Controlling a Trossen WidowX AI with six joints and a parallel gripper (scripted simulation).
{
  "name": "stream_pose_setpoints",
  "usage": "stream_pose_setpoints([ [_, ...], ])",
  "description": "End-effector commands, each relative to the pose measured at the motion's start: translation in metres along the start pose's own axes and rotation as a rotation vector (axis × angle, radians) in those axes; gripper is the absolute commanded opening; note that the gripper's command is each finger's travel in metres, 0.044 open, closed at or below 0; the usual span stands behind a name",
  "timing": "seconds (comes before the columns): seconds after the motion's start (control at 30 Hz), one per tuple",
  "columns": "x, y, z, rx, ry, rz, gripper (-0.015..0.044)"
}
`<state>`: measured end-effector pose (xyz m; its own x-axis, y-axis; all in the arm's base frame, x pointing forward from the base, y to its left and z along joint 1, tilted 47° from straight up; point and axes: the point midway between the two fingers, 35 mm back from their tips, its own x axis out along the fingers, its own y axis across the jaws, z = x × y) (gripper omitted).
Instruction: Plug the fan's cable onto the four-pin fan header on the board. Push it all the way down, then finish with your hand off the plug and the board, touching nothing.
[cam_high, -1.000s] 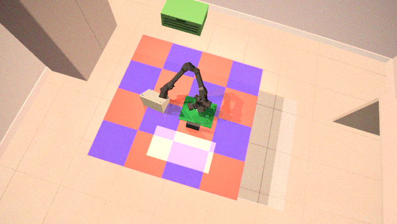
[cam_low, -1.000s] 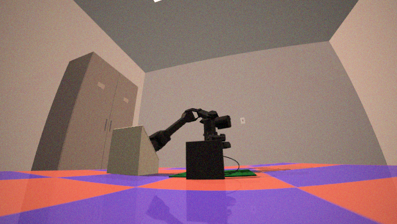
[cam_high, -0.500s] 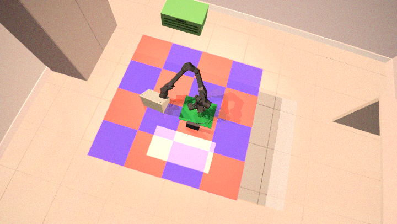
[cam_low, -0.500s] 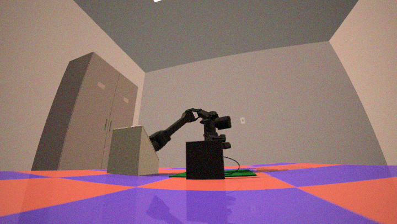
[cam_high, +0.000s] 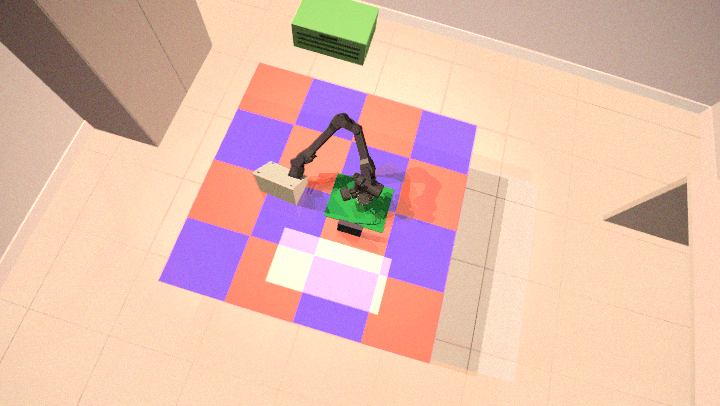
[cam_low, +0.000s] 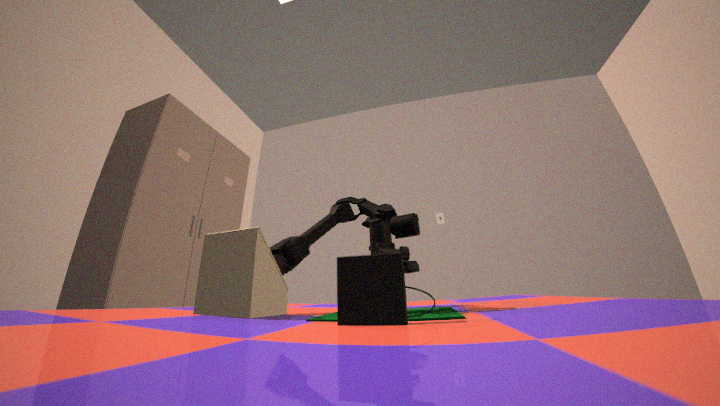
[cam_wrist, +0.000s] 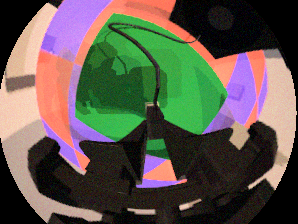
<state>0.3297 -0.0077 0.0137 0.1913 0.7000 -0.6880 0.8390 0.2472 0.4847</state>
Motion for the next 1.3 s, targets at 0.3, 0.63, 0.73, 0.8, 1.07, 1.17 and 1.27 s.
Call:
stream_pose_setpoints([
  [0.3,0.008,0.0,-0.001,0.002,0.006,-0.001,0.0],
  [0.63,0.005,0.0,0.0,0.001,-0.001,0.002,0.0184],
  [0.73,0.005,0.0,0.0,0.001,-0.001,0.002,0.026],
  [0.8,0.005,0.0,0.0,0.001,-0.001,0.002,0.026],
  [1.07,-0.05,0.0,0.001,0.002,0.004,-0.003,0.026],
  [1.17,-0.051,0.0,-0.001,0.002,0.004,-0.003,0.026],
  [1.27,-0.053,-0.001,-0.031,0.004,0.004,-0.004,0.026],
])
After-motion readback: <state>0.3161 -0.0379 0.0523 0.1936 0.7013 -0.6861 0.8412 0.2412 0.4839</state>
